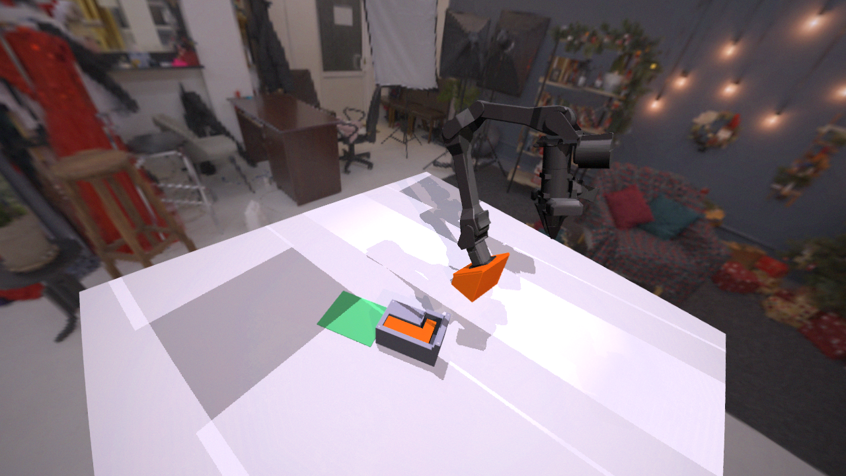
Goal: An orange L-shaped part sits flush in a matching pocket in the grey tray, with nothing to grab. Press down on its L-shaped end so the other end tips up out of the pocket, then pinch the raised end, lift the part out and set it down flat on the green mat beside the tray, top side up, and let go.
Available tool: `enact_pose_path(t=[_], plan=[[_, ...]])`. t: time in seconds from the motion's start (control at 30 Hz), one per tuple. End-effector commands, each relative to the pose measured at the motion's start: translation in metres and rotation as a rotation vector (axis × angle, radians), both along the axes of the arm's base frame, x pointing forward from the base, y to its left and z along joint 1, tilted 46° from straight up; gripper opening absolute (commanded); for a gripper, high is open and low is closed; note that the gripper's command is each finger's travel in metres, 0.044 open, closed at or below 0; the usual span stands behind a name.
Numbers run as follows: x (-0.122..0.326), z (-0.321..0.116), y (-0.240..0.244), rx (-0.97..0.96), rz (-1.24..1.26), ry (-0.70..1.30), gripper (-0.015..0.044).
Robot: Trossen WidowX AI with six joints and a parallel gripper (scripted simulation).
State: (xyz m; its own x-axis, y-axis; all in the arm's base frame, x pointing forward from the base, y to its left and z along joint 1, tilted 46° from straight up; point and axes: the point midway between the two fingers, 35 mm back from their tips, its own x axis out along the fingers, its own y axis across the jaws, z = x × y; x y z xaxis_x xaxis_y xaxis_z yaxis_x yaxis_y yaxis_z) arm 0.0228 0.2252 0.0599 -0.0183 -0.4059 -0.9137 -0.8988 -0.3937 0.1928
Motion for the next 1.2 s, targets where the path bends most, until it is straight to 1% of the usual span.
enact_pose_path(t=[0.0, 0.17, 0.27, 0.43, 0.63, 0.7, 0.9, 1.17], plan=[[0.039, -0.008, -0.003, -0.026, -0.2, -0.087, 0.018], [0.098, -0.022, -0.02, -0.083, -0.506, -0.216, 0.018], [0.141, -0.029, -0.041, -0.144, -0.743, -0.353, 0.018], [0.199, -0.042, -0.089, -0.247, -1.077, -0.547, 0.018], [0.249, -0.053, -0.164, -0.408, -1.46, -0.828, 0.018], [0.254, -0.054, -0.175, -0.432, -1.505, -0.867, 0.018], [0.254, -0.056, -0.176, -0.432, -1.505, -0.867, 0.018], [0.241, -0.105, -0.224, -0.433, -1.504, -0.869, 0.018]])
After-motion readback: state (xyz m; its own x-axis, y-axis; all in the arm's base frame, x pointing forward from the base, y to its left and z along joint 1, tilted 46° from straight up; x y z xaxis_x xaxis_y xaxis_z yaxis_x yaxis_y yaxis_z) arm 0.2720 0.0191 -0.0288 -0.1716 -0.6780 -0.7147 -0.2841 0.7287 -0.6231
